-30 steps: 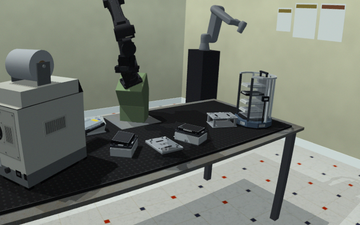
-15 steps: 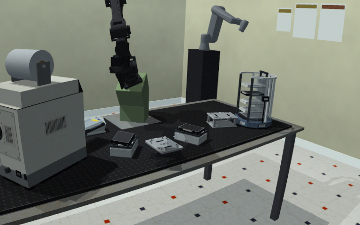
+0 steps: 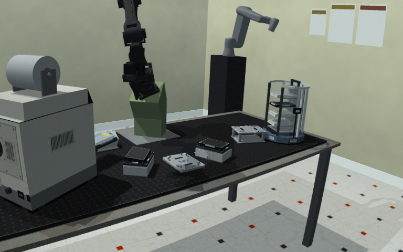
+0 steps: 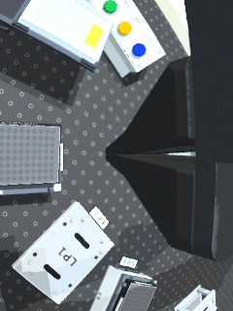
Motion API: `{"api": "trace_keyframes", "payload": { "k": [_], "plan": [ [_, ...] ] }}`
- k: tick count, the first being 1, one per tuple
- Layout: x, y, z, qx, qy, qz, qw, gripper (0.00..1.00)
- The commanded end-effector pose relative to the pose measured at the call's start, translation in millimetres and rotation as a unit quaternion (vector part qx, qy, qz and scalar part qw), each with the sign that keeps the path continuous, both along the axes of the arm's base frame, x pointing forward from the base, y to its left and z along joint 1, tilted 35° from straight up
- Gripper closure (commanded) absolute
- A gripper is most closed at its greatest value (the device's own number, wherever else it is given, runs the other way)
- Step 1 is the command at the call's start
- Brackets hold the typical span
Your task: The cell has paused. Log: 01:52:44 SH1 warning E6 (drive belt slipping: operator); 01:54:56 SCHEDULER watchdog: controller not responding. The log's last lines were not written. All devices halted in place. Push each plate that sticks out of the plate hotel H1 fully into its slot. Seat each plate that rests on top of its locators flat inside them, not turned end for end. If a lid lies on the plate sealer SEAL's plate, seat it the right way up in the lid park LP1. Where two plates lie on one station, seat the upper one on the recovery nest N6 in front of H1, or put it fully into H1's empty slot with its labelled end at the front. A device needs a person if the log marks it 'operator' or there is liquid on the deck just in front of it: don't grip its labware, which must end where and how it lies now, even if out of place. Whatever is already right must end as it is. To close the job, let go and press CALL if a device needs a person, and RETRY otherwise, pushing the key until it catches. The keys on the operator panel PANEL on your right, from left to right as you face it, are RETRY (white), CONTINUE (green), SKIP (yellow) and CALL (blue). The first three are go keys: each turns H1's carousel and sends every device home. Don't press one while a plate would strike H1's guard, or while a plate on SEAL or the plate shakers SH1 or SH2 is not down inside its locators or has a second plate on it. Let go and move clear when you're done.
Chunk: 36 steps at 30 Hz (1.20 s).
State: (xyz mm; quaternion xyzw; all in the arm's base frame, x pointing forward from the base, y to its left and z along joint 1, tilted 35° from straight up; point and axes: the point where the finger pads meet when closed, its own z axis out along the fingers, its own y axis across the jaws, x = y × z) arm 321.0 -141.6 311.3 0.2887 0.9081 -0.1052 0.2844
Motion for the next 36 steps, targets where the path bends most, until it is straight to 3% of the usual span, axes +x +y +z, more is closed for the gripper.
{"api": "trace_keyframes", "payload": {
  "k": [1, 28, 29, 36],
  "plan": [
    [0.0, 2.8, 2.3, 0.0, -0.013, -0.002, 1.0, 1.0],
    [0.0, 2.6, 2.1, 0.0, -0.013, -0.003, 1.0, 1.0],
    [4.8, -4.6, -10.9, 0.003, 0.001, -0.006, 1.0, 0.0],
    [18.7, -17.5, -40.8, 0.001, 0.003, -0.002, 1.0, 0.0]
  ]
}}
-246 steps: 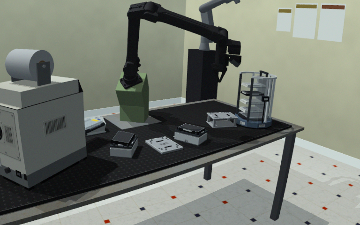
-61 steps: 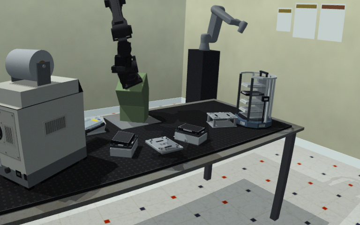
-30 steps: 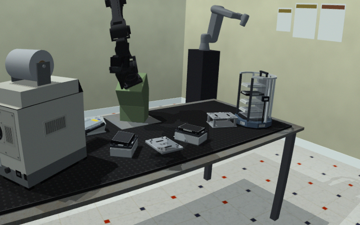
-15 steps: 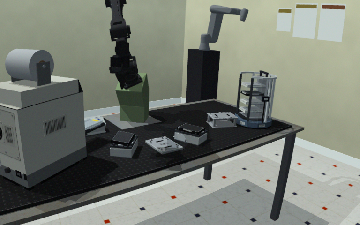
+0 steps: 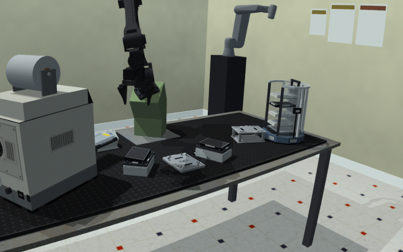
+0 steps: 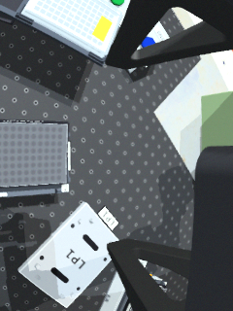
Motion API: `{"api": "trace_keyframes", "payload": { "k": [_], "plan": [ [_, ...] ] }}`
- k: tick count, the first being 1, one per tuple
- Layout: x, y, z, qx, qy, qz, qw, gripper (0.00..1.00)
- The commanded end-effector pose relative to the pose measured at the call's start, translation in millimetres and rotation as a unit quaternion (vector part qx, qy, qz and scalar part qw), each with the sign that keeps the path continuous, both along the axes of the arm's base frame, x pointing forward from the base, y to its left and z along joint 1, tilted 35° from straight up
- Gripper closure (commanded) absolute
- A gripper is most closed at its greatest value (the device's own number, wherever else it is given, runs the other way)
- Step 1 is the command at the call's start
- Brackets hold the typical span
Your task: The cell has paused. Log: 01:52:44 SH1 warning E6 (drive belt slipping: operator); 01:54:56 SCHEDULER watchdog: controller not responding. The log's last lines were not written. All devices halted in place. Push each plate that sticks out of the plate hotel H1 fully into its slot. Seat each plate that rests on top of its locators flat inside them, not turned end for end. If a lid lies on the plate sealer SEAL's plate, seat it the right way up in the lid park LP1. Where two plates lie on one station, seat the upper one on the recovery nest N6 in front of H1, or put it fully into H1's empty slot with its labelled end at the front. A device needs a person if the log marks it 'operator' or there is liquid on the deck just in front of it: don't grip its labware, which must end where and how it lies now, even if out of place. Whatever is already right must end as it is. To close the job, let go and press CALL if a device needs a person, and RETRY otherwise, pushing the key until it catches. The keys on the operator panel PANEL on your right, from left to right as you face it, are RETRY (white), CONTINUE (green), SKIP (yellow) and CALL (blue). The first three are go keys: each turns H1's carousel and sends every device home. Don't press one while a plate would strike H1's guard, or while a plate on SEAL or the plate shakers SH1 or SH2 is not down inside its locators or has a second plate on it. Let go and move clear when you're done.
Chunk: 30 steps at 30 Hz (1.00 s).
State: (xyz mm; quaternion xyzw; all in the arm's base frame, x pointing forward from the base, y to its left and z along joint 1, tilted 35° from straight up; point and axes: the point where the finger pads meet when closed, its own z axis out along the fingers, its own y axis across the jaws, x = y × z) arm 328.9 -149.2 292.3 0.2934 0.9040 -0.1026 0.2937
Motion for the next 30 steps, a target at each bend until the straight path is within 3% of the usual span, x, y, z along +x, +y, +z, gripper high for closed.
{"api": "trace_keyframes", "payload": {
  "k": [1, 30],
  "plan": [
    [13.0, -11.6, -26.1, 0.0, 0.014, 0.002, 1.0, 0.0],
    [67.3, -55.6, -130.4, 0.0, 0.015, 0.002, 1.0, 0.0]
  ]
}}
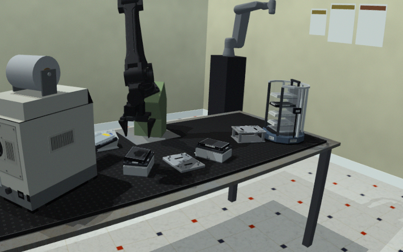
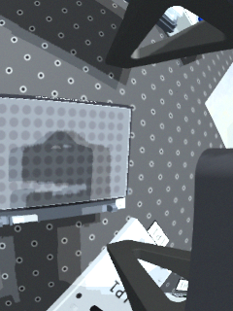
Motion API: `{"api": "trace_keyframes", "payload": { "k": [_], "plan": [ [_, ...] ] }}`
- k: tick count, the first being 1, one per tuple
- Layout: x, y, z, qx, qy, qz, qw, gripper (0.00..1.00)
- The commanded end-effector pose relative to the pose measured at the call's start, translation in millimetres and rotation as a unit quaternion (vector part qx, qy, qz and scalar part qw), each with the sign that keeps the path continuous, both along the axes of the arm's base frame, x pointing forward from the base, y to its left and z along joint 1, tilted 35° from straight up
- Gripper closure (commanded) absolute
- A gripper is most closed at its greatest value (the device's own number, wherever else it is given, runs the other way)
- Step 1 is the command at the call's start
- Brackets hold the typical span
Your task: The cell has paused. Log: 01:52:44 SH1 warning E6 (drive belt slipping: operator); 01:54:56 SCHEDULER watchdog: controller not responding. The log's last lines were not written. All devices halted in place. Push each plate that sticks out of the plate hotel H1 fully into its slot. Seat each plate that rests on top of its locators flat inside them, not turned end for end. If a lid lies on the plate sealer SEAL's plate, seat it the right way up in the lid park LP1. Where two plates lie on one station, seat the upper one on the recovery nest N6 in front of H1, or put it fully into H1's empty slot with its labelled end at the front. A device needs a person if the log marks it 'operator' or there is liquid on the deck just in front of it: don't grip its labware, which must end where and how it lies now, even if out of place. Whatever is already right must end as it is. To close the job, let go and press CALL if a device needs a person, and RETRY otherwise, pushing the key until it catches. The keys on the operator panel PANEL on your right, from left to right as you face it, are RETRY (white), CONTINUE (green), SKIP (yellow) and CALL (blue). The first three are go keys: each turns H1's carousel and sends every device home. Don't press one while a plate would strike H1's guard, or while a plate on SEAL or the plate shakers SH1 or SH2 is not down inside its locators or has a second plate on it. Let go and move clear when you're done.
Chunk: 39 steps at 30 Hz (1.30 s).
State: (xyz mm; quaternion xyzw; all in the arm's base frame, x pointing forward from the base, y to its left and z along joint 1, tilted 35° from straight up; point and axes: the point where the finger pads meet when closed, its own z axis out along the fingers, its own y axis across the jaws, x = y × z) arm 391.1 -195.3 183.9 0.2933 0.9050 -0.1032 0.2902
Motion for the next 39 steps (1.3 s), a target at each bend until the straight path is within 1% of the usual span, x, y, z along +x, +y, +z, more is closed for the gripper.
{"api": "trace_keyframes", "payload": {
  "k": [1, 3, 7, 10, 11, 12, 13, 23, 24, 35, 36, 39],
  "plan": [
    [7.2, -11.2, -26.2, 0.0, 0.012, 0.002, 1.0, 0.0],
    [11.2, -14.6, -34.7, 0.0, 0.012, 0.002, 1.0, 0.0],
    [14.4, -9.8, -36.3, -0.001, 0.012, 0.008, 1.0, 0.0],
    [16.1, -10.6, -33.8, -0.002, 0.01, 0.008, 1.0, 0.0],
    [17.3, -11.1, -18.3, -0.009, -0.006, 0.008, 1.0, 0.0],
    [18.2, -11.7, -17.6, -0.009, -0.007, 0.008, 1.0, 0.0],
    [18.1, -12.3, -20.1, -0.004, -0.002, 0.003, 1.0, 0.0],
    [18.8, -12.9, -19.3, -0.004, -0.002, 0.003, 1.0, 0.0],
    [25.8, -17.7, -11.3, -0.01, -0.009, 0.006, 1.0, 0.0],
    [25.0, -19.5, -15.7, -0.007, -0.003, 0.004, 1.0, 0.0],
    [19.5, -13.7, -18.6, -0.004, -0.002, 0.003, 1.0, 0.0],
    [24.6, -20.3, -16.6, -0.006, -0.001, 0.003, 1.0, 0.0]
  ]
}}
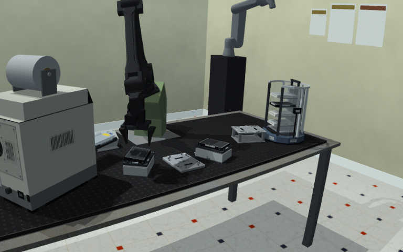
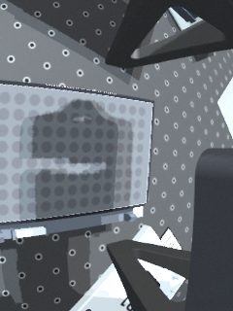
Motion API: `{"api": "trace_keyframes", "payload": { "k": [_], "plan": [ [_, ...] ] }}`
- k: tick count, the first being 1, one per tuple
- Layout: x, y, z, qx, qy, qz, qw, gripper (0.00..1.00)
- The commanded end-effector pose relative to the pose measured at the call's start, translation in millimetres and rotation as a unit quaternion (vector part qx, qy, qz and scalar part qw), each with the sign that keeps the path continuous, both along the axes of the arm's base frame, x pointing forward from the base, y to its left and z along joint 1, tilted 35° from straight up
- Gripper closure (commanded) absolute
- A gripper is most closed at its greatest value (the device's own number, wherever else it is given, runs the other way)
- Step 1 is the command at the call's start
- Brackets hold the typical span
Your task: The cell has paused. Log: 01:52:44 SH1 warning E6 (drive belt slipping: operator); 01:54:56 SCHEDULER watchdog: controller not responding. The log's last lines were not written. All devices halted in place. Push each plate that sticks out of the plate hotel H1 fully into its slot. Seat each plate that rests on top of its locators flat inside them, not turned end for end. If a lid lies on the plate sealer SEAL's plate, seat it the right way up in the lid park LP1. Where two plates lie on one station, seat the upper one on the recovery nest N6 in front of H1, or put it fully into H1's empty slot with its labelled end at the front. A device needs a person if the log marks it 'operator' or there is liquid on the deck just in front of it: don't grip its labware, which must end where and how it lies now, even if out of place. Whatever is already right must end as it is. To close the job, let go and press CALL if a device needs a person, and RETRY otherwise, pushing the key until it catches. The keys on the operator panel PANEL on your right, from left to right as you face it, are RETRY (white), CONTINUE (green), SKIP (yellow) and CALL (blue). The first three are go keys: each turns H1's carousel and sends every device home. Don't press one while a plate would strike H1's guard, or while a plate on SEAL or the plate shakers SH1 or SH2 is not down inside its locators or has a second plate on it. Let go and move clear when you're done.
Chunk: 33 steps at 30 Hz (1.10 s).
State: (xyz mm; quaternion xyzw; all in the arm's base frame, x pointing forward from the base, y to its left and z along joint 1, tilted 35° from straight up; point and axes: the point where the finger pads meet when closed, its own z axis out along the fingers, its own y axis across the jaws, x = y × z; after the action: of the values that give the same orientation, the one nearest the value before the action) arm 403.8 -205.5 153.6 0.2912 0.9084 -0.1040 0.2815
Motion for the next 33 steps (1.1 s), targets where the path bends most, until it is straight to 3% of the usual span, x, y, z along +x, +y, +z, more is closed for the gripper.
{"api": "trace_keyframes", "payload": {
  "k": [1, 5, 15, 33],
  "plan": [
    [11.7, -10.3, 13.5, -0.008, -0.01, 0.002, 1.0, 0.0],
    [14.5, -13.5, 12.5, -0.01, -0.015, 0.0, 1.0, 0.0],
    [8.0, -10.3, -18.0, -0.002, 0.002, 0.002, 1.0, 0.0],
    [15.0, -16.5, -37.6, -0.002, 0.003, 0.002, 1.0, 0.0]
  ]
}}
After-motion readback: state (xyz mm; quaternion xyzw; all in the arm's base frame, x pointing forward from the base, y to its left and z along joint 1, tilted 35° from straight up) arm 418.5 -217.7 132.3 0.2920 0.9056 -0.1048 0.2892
